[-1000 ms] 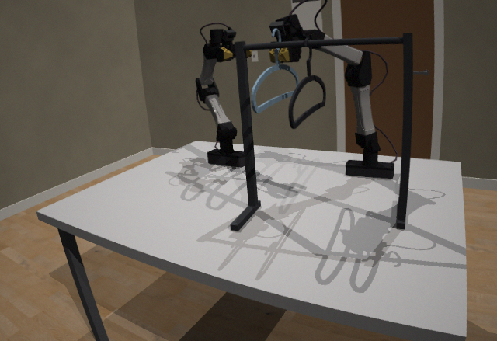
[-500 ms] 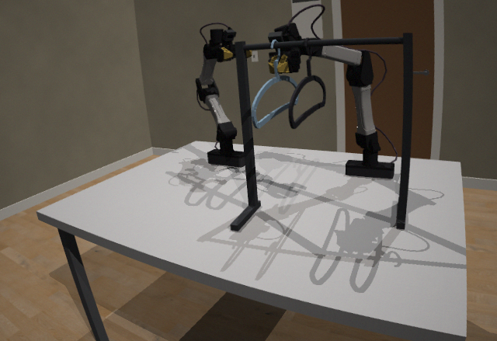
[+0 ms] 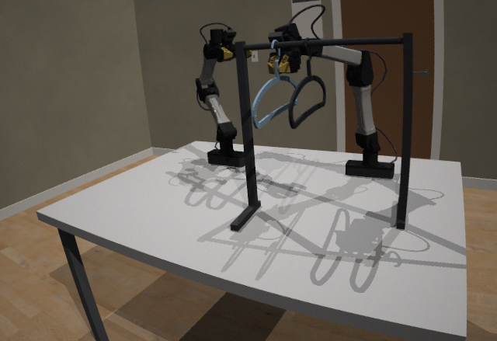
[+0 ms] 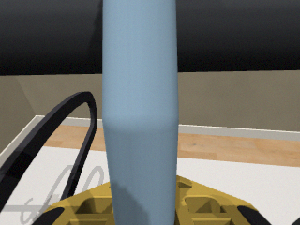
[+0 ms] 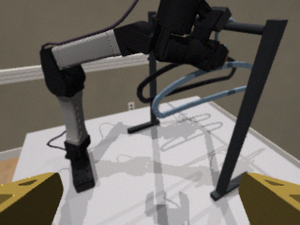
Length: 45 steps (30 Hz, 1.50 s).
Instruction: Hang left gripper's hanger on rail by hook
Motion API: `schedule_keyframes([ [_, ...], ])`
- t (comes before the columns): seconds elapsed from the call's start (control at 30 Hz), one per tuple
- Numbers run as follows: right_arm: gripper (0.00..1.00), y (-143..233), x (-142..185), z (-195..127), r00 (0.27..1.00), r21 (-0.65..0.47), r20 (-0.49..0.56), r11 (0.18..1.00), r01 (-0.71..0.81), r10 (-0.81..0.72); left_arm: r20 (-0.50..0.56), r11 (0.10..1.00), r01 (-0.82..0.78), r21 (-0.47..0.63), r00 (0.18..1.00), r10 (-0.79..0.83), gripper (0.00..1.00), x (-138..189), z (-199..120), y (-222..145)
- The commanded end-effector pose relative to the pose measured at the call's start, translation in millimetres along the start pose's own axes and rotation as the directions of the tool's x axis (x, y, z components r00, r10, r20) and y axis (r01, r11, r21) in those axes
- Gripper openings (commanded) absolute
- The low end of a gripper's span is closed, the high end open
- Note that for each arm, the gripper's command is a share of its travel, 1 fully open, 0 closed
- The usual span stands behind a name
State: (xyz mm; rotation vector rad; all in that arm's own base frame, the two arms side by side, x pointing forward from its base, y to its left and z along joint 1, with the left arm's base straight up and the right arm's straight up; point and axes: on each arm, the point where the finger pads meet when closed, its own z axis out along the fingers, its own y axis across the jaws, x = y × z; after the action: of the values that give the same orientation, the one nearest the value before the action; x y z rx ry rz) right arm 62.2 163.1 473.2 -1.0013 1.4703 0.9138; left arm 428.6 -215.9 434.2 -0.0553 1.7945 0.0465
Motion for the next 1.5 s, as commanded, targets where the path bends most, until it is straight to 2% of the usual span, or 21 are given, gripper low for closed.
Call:
schedule_keyframes([
  [0.0,1.0,2.8,-7.9,-7.9,1.0,-0.006,0.026,1.0,0.013,-0.013,0.007,1.0,0.012,-0.003,1.0,-0.012,0.33,-4.1,-19.6,5.4],
  [0.1,1.0,2.8,-7.5,-7.9,1.0,-0.006,0.025,1.0,0.013,-0.013,0.012,1.0,0.013,0.003,1.0,-0.013,0.65,-5.0,-31.0,7.8],
  [0.3,1.0,2.8,-7.4,-7.9,1.0,-0.006,0.024,1.0,0.013,-0.013,0.005,1.0,0.01,-0.004,1.0,-0.01,0.65,-1.5,-76.3,10.8],
  [0.37,1.0,2.8,-7.4,-7.9,1.0,-0.006,0.024,1.0,0.013,-0.013,0.005,1.0,0.01,-0.004,1.0,-0.01,0.65,-1.5,-76.3,10.8],
  [0.43,1.0,2.8,-7.4,-7.9,1.0,-0.006,0.024,1.0,0.013,-0.013,0.037,0.999,0.054,0.007,0.998,-0.054,0.65,-20.6,-103.0,15.3],
  [0.53,1.0,2.8,-7.5,-7.9,1.0,-0.006,0.024,1.0,0.013,-0.013,0.047,0.997,0.076,0.013,0.996,-0.076,0.65,-26.7,-142.6,19.9],
  [0.67,1.0,2.8,-8.5,-7.9,0.999,-0.006,0.029,1.0,0.014,-0.013,0.017,1.0,0.021,0.0,1.0,-0.021,0.65,-7.9,-162.7,3.6],
  [1.47,1.0,4.1,-8.4,-8.3,1.0,-0.013,0.028,1.0,0.013,-0.013,0.006,1.0,0.002,-0.002,1.0,-0.002,0.65,-0.8,-160.2,-1.6],
])
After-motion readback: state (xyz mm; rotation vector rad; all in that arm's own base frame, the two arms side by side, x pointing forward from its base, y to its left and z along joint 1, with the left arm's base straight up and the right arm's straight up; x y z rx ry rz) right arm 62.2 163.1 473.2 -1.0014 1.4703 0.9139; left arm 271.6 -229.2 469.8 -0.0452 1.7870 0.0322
